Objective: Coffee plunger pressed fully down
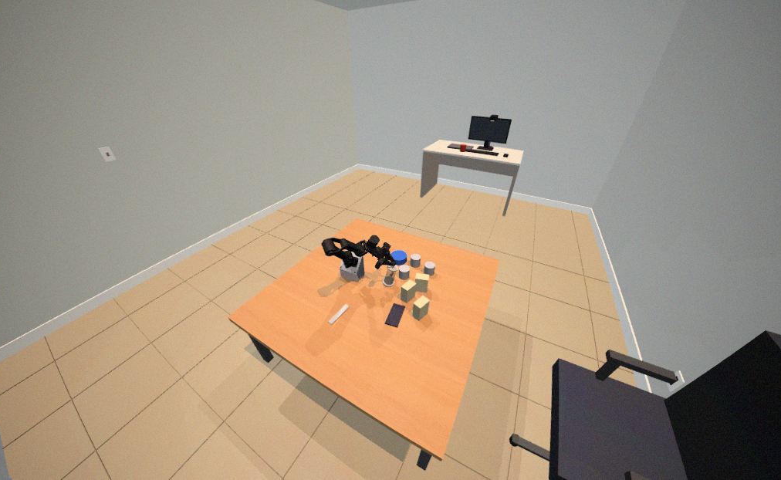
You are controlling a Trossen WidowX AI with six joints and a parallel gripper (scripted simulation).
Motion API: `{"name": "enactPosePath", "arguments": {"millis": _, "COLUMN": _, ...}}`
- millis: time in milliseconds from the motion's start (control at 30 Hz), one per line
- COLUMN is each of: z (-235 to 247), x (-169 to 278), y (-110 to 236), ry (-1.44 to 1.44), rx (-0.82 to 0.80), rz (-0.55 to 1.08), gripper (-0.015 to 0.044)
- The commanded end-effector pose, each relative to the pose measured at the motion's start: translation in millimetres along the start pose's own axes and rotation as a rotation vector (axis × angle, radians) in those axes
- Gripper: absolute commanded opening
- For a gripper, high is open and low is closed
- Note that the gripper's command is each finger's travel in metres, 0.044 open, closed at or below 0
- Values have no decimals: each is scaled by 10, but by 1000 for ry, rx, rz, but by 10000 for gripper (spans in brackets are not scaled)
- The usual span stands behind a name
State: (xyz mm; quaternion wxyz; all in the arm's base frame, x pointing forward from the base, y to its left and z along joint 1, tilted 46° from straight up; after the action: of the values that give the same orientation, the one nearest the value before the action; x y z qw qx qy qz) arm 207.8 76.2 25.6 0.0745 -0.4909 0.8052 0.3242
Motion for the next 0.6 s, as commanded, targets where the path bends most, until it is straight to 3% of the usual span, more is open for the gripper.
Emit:
{"name": "enactPosePath", "arguments": {"millis": 0, "z": 8, "x": 31, "y": -20, "ry": 19, "rx": 2, "rz": 16, "gripper": 117}}
{"name": "enactPosePath", "arguments": {"millis": 567, "z": 4, "x": -4, "y": -12, "ry": 3, "rx": 1, "rz": 2, "gripper": 117}}
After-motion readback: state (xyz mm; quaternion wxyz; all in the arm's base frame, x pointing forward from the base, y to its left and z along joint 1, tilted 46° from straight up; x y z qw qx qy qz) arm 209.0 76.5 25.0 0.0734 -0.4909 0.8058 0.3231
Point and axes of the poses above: the point midway between the two fingers, 35 mm back from their tips, its own y axis back along the fingers, its own z axis across the jaws, x = y × z, the point moved 5 cm from there along y, back along the fingers, and after that the axes turned 10 degrees about y, right-handed, at the moved point
